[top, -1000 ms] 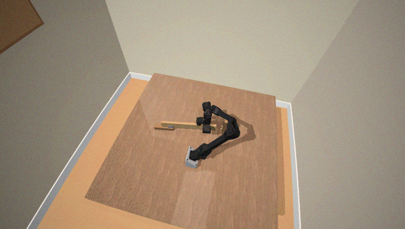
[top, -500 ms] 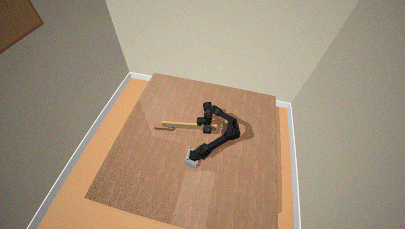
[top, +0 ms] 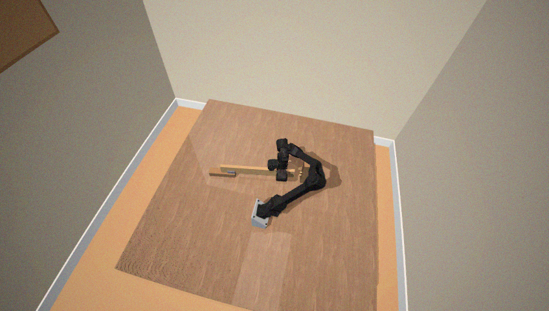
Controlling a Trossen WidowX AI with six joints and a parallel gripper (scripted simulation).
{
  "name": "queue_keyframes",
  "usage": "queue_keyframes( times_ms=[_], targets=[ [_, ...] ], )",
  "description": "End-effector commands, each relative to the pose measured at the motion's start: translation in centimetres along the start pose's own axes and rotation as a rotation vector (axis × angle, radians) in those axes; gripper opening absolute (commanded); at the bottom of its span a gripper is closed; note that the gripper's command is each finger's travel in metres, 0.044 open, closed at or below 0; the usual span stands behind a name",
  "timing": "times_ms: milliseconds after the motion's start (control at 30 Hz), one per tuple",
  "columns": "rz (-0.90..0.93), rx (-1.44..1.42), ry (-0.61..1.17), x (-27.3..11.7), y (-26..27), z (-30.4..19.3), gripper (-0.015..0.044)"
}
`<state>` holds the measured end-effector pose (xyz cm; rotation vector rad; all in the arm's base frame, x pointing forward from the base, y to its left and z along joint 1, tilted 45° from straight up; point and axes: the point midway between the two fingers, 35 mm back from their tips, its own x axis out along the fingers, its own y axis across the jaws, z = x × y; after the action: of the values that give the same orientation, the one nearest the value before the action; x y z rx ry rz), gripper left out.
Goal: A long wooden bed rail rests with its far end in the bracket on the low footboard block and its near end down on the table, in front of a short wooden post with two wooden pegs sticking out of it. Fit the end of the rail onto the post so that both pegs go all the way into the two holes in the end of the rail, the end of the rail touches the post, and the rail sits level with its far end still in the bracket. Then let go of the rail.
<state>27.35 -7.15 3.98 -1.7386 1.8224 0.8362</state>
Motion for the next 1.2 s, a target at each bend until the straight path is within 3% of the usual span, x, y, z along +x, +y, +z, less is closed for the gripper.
queue_keyframes(
  times_ms=[0,1167],
  targets=[
    [-0.001,-0.003,0.001,-0.1,0.0,-0.2,0.0],
    [-0.001,-0.003,0.001,0.0,0.0,-1.3,0.0]
  ],
)
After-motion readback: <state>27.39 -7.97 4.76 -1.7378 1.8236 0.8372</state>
